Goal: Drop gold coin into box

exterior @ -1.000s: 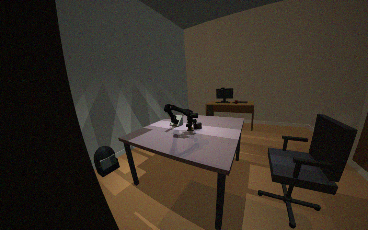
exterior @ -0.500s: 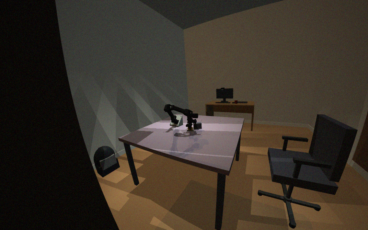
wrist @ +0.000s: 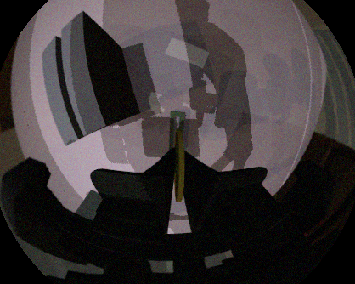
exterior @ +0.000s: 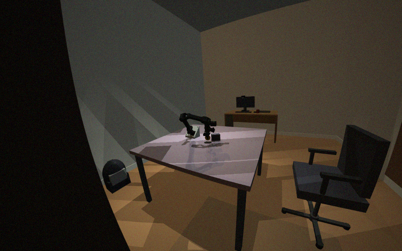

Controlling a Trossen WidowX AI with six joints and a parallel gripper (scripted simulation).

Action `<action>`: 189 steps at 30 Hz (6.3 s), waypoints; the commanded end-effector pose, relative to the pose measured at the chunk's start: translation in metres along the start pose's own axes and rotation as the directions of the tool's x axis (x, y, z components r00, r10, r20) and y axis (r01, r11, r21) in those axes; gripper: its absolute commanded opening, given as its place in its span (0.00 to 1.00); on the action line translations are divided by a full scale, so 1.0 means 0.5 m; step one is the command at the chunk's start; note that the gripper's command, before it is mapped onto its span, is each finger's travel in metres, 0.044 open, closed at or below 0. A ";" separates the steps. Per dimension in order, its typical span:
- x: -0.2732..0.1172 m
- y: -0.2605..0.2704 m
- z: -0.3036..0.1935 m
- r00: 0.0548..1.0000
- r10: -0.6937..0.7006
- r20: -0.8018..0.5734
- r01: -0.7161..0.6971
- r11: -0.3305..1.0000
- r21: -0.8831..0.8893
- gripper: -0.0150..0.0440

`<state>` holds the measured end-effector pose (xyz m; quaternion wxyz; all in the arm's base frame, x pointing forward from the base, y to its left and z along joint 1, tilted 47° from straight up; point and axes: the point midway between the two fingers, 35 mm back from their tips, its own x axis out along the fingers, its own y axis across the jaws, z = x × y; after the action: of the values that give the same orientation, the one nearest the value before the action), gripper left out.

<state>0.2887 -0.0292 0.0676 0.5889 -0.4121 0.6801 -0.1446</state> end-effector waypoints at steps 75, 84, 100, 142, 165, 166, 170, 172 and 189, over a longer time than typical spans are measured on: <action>-0.140 0.130 0.117 1.000 0.007 0.008 -0.004 0.956 -0.294 0.25; -0.138 0.168 0.142 1.000 0.007 0.007 -0.004 0.955 -0.296 0.25; -0.133 0.180 0.144 1.000 0.000 0.000 0.000 0.951 -0.309 0.25; -0.122 0.189 0.151 1.000 -0.005 -0.004 0.004 0.951 -0.308 0.25; -0.101 0.188 0.151 1.000 -0.005 -0.004 0.004 0.952 -0.305 0.25; -0.101 0.189 0.151 1.000 -0.005 -0.004 0.004 0.952 -0.306 0.25; -0.097 0.189 0.151 1.000 -0.005 -0.004 0.004 0.952 -0.306 0.25; -0.102 0.188 0.154 1.000 0.000 0.000 0.000 0.955 -0.296 0.30; -0.112 0.188 0.155 1.000 0.000 0.000 0.000 0.955 -0.296 0.66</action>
<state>0.3207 0.0887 0.0182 0.5184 -0.4969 0.6947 -0.0406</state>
